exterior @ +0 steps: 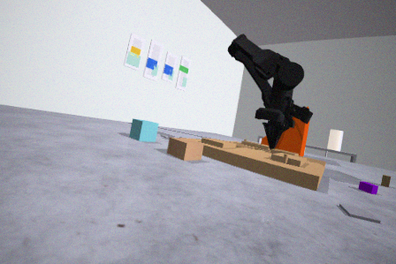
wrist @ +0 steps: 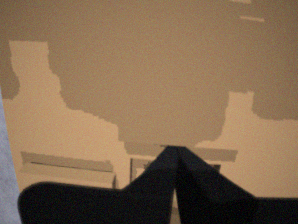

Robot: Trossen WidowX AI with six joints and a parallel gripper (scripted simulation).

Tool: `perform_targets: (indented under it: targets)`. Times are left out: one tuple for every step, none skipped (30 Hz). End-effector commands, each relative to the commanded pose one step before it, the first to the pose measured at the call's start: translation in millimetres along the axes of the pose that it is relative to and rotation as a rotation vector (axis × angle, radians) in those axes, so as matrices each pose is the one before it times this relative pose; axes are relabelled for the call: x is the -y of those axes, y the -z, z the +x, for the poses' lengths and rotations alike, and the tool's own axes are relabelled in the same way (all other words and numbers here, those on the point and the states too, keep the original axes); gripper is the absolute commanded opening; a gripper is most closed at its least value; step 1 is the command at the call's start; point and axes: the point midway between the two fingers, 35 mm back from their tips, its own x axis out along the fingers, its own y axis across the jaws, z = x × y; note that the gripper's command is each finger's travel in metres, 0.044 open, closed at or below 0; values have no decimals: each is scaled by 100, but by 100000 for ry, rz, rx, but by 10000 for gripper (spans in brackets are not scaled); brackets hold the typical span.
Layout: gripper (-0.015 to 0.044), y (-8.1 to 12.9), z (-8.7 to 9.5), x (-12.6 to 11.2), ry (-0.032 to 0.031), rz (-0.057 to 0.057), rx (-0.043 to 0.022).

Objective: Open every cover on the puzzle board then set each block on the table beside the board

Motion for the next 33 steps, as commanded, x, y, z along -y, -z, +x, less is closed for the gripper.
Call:
perform_targets:
  targets:
    - [0, -405, -700, 309, 600, 392, 1682]
    - [0, -21, -124, 7, 1, -1, 16]
    - [0, -21, -124, 6, 1, -1, 15]
    - [0, -21, -124, 6, 1, -1, 13]
    - [0, -20, -124, 5, 1, -1, 12]
    - [0, -20, -125, 5, 1, -1, 11]
    - [0, -20, -125, 4, 0, -1, 10]
    - [0, -19, -125, 3, 0, -1, 9]
    - [0, -19, -126, 3, 0, 0, 8]
    - [0, -18, -126, 2, 0, 0, 6]
    - [0, -18, -126, 2, 0, 0, 5]
    - [0, -18, -126, 1, 0, 0, 4]
    - [0, -17, -127, 0, -1, 0, 3]
    - [0, -17, -127, 0, -1, 0, 2]
    - [0, -16, -127, -1, -1, 1, 1]
    - [0, -16, -127, -1, -1, 1, -1]
    - [0, -15, -128, -2, -1, 1, -2]
    - [0, -15, -128, -2, -1, 1, -3]
    - [0, -15, -128, -3, -1, 1, -4]
    - [0, -14, -128, -4, -1, 2, -5]
    - [0, -14, -128, -4, -1, 2, -7]
    - [0, -13, -129, -5, -1, 2, -8]
    - [0, -13, -129, -5, -1, 2, -9]
    - [0, -12, -129, -6, -1, 2, -10]
    - [0, -12, -129, -7, -1, 3, -11]
    - [0, -11, -130, -7, -1, 3, -12]
    - [0, -11, -130, -8, -1, 3, -14]
    - [0, -10, -130, -8, -1, 3, -15]
    - [0, -10, -130, -9, -1, 3, -16]
    - [0, -10, -130, -10, -1, 4, -17]
    - [0, 109, 483, -269, -206, 681, -835]
    - [0, 67, -51, -133, -1, 4731, 16]
    - [0, 123, -83, -218, -3, 7886, 25]
